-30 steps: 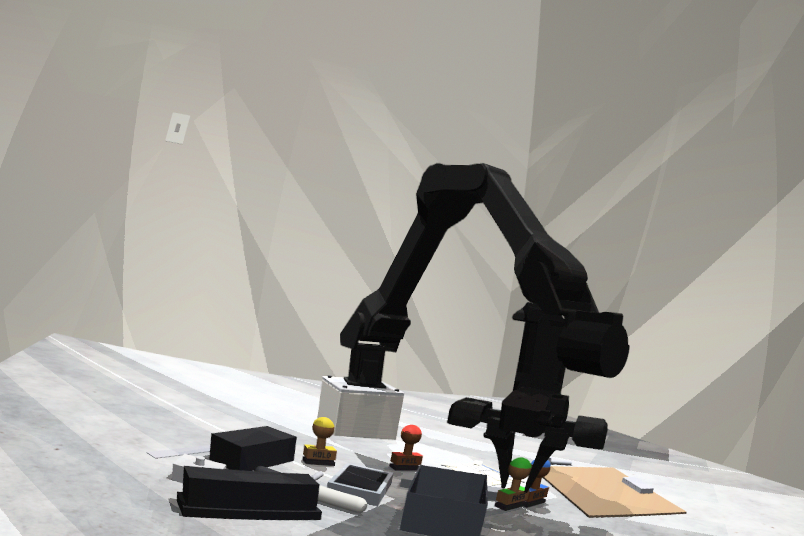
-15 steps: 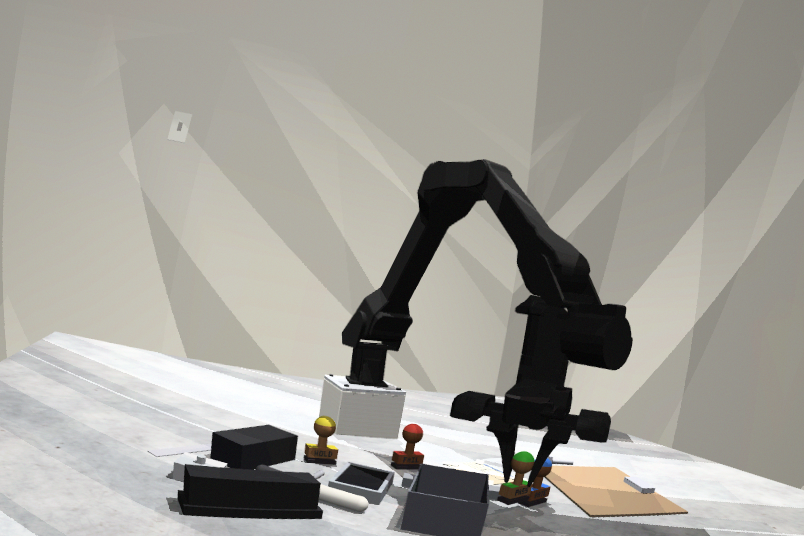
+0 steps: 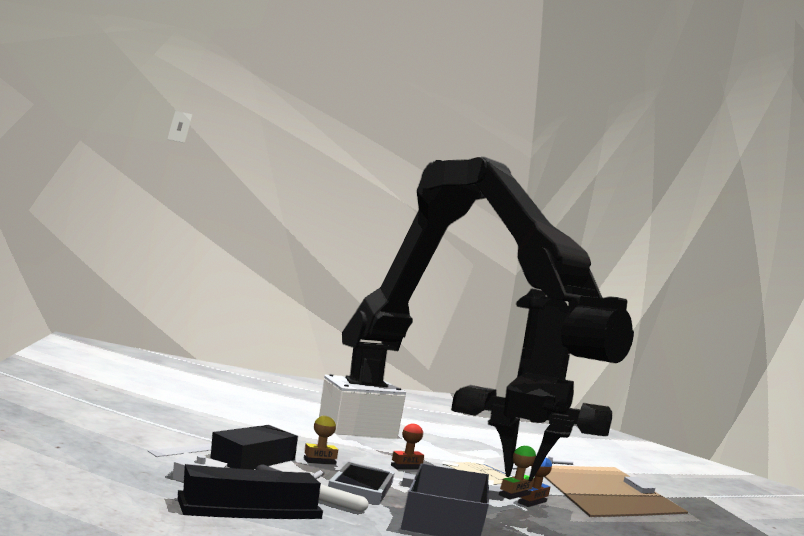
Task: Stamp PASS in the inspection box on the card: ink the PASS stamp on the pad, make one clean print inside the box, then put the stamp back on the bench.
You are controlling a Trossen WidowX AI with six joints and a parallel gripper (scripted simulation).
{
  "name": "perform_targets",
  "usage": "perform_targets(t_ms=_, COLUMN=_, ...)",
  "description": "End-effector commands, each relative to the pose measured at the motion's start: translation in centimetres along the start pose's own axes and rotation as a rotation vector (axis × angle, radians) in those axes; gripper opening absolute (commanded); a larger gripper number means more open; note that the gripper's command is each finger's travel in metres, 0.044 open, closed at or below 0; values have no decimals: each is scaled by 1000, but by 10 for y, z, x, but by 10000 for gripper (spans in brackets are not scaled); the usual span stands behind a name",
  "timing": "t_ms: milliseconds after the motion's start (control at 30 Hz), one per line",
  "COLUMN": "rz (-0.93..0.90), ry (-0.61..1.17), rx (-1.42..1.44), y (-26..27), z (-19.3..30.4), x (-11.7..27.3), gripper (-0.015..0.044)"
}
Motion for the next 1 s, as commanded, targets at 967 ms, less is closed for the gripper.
perform_targets(t_ms=967, rz=-2, ry=-1, rx=-1, y=0, z=0, x=17, gripper=0)
Point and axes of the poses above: the point midway between the two fingers, 35 mm back from their tips, its own x axis back along the fingers, its own y axis across the jaws, z = x × y, the point moved 7 cm from there along x, back along the fingers, and after that the axes turned 12 degrees about x, right-handed, at the moved point
